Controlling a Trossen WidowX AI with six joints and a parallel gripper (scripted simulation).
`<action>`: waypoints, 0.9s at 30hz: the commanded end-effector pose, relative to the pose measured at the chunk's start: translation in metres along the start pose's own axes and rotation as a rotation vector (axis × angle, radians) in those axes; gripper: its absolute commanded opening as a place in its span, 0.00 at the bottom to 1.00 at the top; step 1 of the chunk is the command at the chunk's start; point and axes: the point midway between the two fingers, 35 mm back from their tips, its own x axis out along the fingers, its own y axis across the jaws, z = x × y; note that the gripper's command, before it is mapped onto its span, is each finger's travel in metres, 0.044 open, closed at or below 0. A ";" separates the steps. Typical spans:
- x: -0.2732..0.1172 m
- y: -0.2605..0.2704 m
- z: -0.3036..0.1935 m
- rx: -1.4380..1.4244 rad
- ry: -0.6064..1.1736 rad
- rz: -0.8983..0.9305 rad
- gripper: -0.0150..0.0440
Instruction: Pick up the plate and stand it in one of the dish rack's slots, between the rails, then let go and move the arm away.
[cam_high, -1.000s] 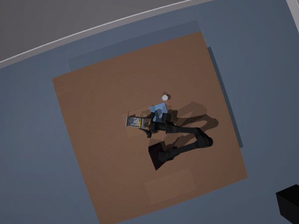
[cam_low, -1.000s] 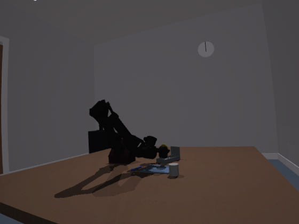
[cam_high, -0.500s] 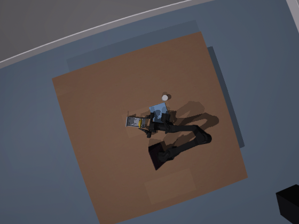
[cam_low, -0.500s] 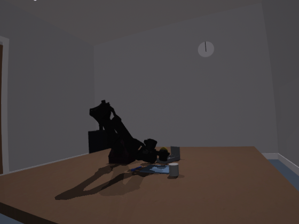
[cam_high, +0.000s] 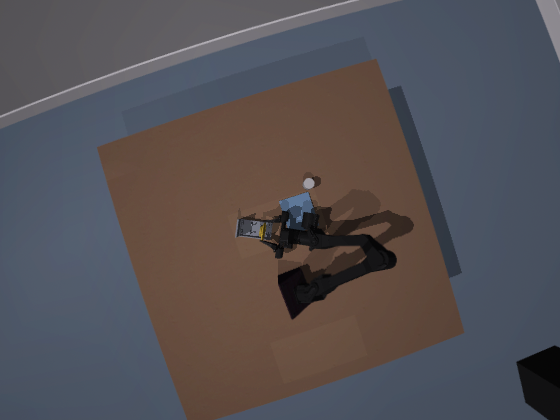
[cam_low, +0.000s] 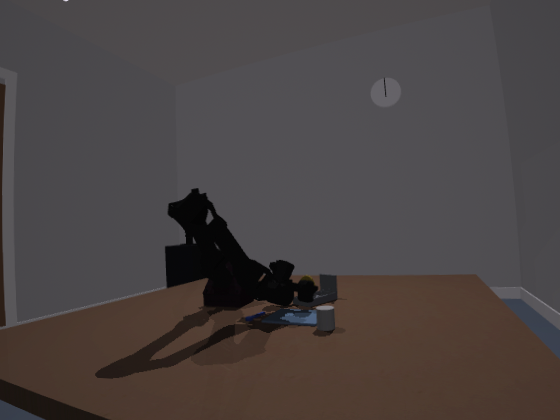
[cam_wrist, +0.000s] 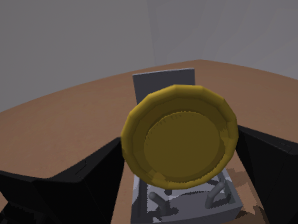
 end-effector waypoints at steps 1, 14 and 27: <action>0.000 0.000 0.000 0.000 0.000 0.000 0.83; -0.002 -0.008 0.052 -0.007 0.007 0.021 0.93; -0.004 -0.003 0.119 0.088 0.055 0.059 0.93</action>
